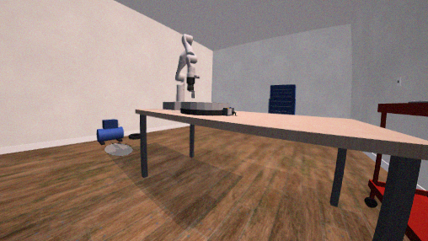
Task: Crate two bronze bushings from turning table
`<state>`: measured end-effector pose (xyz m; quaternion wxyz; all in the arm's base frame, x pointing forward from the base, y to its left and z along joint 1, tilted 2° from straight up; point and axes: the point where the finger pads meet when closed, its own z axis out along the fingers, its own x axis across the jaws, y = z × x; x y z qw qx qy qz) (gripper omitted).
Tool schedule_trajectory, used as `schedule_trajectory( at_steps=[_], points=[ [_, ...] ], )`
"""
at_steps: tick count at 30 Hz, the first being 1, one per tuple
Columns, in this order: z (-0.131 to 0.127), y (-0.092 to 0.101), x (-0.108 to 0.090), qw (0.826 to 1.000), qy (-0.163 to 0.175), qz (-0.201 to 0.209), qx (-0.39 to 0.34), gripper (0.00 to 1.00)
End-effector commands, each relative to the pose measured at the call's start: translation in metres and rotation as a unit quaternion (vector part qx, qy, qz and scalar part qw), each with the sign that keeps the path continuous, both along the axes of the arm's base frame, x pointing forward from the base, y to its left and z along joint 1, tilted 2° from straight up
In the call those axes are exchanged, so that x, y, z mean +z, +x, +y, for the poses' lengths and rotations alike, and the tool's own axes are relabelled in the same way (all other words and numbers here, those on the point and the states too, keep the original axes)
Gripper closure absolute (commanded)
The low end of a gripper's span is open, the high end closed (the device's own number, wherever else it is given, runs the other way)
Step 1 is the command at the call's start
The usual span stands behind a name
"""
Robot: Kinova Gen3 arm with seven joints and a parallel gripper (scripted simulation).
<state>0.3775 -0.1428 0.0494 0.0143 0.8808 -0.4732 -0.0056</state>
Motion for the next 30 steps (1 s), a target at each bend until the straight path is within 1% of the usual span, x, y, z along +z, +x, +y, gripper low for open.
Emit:
schedule_trajectory(
  at_steps=[1,29,30],
  points=[
    [-0.0002,0.0005,0.0006,1.000,0.000,-0.001,0.000,0.60],
    [-0.0002,0.0005,0.0006,1.000,0.000,-0.001,0.000,0.60],
    [-0.0004,0.0004,-0.0024,1.000,0.000,-0.001,0.000,0.60]
  ],
)
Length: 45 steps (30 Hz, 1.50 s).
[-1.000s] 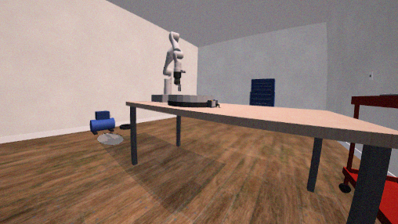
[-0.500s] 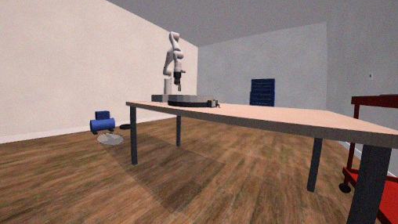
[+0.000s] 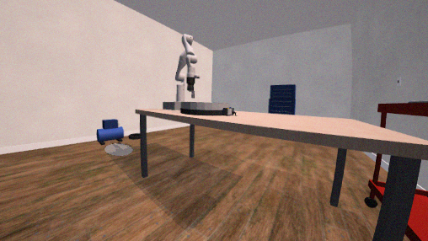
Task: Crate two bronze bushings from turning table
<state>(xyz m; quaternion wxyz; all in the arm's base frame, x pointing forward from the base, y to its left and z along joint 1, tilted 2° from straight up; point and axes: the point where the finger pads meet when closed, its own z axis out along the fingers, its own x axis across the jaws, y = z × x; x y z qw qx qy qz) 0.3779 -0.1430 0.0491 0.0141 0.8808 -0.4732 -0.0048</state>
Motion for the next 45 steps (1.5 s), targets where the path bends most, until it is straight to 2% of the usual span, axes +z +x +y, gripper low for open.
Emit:
schedule_trajectory(
  at_steps=[1,4,16,21,33,38,45],
  points=[
    [0.000,0.000,-0.005,1.000,0.000,0.000,0.000,0.60],
    [-0.001,-0.001,-0.014,1.000,0.000,0.000,-0.001,0.60],
    [-0.001,-0.001,-0.014,1.000,0.000,0.000,-0.001,0.60],
    [-0.002,-0.001,-0.029,1.000,0.000,0.000,-0.002,0.60],
    [-0.002,-0.001,-0.029,1.000,0.000,0.000,-0.002,0.60],
    [-0.003,-0.002,-0.043,1.000,0.000,0.000,-0.003,0.60],
    [-0.003,-0.002,-0.043,1.000,0.000,0.000,-0.003,0.60]
  ],
)
